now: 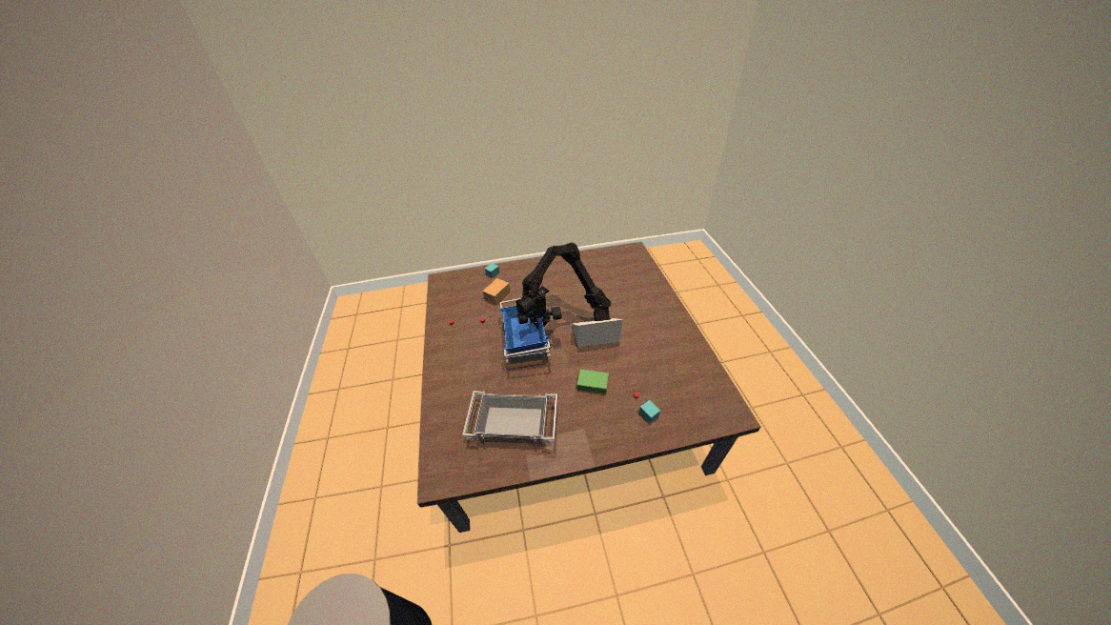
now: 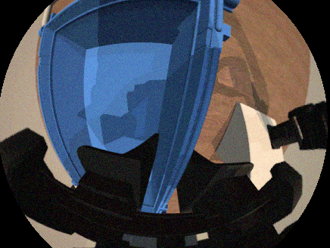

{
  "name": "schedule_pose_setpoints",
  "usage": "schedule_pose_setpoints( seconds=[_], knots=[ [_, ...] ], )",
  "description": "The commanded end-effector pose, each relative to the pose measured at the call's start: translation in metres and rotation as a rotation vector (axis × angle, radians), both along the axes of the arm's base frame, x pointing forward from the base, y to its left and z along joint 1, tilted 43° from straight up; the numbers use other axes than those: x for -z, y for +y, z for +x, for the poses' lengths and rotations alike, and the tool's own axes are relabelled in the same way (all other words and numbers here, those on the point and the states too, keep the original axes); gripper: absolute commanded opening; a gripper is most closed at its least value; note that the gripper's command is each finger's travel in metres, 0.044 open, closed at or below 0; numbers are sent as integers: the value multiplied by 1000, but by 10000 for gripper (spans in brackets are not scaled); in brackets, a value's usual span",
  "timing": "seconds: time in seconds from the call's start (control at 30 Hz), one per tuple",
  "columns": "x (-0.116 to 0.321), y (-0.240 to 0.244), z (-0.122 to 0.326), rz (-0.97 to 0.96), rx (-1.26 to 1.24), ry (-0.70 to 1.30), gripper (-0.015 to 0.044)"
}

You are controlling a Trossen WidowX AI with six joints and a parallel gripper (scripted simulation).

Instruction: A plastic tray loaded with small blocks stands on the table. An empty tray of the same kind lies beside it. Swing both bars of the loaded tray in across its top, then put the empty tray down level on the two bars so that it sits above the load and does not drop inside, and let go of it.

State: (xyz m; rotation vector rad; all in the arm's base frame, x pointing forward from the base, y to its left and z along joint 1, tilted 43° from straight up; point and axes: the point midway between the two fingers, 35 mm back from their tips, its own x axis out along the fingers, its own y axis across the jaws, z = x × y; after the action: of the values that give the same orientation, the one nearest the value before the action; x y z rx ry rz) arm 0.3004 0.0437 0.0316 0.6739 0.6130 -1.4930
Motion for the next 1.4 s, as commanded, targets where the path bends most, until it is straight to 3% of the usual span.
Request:
schedule_pose_setpoints(
  seconds=[0.0, 0.9, 1.37],
  knots=[
    [2, -7, -3, 1, 27, 13, 44],
    [2, -7, -3, 1, 27, 13, 440],
    [-21, 16, 3, 7, -15, 20, 440]
  ],
)
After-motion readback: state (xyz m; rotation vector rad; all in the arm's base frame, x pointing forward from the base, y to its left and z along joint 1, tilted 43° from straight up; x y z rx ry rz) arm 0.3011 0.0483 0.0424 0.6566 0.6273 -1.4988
